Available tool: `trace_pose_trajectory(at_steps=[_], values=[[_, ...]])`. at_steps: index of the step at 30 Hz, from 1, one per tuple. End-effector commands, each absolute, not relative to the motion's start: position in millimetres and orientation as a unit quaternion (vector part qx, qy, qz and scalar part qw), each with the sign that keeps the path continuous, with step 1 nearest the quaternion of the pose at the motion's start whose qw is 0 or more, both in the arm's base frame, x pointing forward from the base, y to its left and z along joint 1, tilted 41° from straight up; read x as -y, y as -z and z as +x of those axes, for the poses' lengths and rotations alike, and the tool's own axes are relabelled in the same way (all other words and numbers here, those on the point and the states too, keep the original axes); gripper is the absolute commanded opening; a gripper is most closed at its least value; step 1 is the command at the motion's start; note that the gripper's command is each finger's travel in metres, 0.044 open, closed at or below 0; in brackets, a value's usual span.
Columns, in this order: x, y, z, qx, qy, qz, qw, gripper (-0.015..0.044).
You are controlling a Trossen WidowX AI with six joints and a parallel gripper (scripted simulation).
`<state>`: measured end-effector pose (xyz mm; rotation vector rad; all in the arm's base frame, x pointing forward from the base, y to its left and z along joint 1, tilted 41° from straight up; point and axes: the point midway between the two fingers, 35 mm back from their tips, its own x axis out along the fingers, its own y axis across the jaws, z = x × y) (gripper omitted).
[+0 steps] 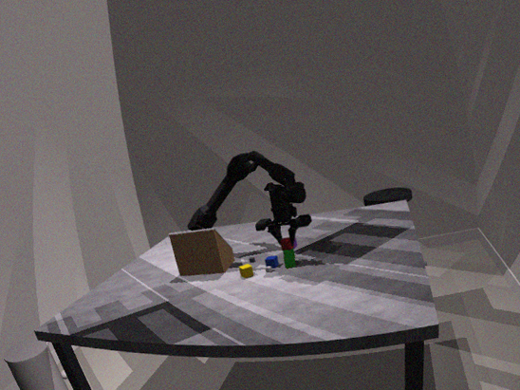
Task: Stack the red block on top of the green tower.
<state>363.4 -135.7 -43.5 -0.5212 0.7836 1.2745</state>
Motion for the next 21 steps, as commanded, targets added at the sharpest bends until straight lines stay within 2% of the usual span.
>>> trace_pose_trajectory(at_steps=[1,13,21], values=[[135.4,44.0,363.8,-0.351,-0.571,-0.232,0.705,0.0],[138.8,39.9,363.2,-0.351,-0.571,-0.232,0.705,0.0],[136.0,43.8,363.0,-0.353,-0.572,-0.233,0.703,0.021]])
